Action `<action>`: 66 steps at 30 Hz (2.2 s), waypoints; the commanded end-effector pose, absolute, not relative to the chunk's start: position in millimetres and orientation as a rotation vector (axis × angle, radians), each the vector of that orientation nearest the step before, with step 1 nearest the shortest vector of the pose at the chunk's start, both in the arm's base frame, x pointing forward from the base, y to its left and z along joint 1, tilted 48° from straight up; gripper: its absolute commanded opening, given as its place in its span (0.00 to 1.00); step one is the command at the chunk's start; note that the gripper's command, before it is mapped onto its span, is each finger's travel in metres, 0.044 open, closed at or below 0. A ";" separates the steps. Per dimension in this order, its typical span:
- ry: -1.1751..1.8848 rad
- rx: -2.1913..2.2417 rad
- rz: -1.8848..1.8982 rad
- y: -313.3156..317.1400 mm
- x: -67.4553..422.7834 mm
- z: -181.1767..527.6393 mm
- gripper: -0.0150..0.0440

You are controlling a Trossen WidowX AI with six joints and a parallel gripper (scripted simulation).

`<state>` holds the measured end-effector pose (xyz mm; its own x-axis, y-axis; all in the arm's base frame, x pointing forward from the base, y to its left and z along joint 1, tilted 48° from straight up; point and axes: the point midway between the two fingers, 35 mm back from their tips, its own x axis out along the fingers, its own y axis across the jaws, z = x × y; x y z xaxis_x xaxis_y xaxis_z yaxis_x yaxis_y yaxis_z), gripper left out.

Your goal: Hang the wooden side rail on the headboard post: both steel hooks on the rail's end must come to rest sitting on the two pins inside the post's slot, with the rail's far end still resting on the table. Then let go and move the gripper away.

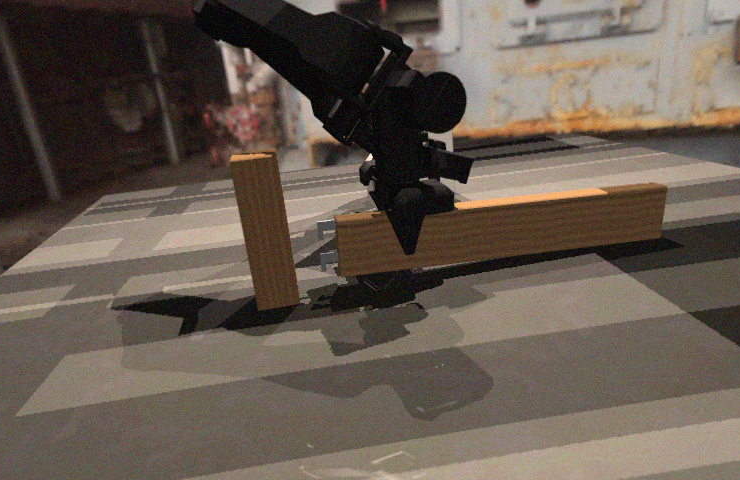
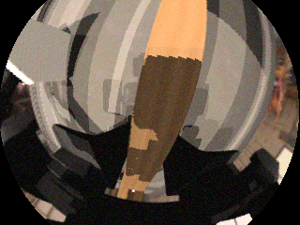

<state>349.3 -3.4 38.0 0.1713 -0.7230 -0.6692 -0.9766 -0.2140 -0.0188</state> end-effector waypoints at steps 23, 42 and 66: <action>1.585 -2.017 0.761 5.1 348.8 43.0 0.25; 1.584 -2.017 0.762 6.8 348.2 44.7 0.25; 1.585 -2.017 0.762 4.2 345.8 46.3 0.25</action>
